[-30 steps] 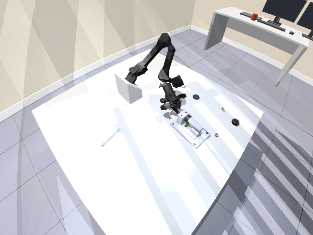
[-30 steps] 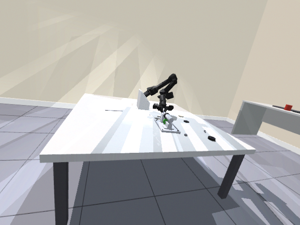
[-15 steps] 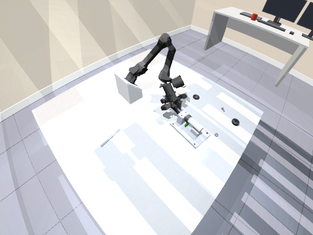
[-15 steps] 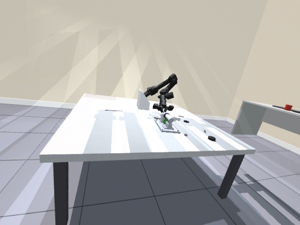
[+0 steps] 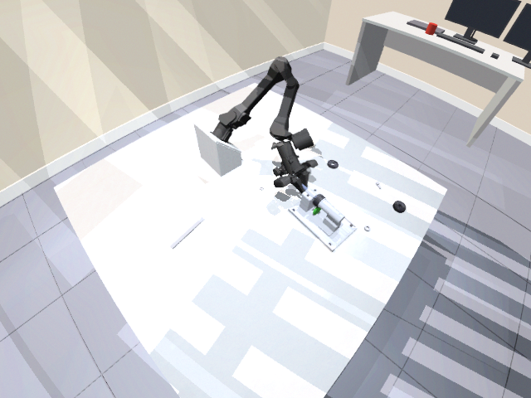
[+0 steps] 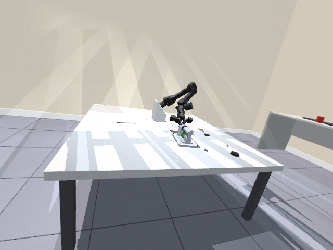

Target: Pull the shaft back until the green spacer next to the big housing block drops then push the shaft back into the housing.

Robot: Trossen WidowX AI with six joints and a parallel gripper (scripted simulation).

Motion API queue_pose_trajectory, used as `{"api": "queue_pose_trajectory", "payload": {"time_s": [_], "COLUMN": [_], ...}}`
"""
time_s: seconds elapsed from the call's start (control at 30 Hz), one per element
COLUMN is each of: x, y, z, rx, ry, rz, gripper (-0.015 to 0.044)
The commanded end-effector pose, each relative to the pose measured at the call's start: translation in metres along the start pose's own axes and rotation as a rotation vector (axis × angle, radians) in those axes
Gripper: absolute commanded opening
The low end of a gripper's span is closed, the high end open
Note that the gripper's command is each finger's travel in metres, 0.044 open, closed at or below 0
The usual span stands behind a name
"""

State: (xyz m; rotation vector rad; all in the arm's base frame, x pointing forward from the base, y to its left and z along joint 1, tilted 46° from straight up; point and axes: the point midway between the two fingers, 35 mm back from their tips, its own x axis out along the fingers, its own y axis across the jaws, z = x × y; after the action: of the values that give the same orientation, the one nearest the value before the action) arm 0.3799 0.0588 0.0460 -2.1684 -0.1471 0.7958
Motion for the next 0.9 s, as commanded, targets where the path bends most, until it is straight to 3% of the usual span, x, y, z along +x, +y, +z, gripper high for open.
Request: {"api": "queue_pose_trajectory", "payload": {"time_s": [0.0,0.6,0.87], "x": [0.0018,0.0043,0.0018], "y": [0.0001,-0.0002,0.0002], "z": [-0.0016,-0.0046,-0.0015], "rx": [-0.002,-0.003,0.000], "ry": [0.001,0.001,-0.004], "rz": [0.001,0.000,0.000], "gripper": [0.0000,0.0000,0.0210]}}
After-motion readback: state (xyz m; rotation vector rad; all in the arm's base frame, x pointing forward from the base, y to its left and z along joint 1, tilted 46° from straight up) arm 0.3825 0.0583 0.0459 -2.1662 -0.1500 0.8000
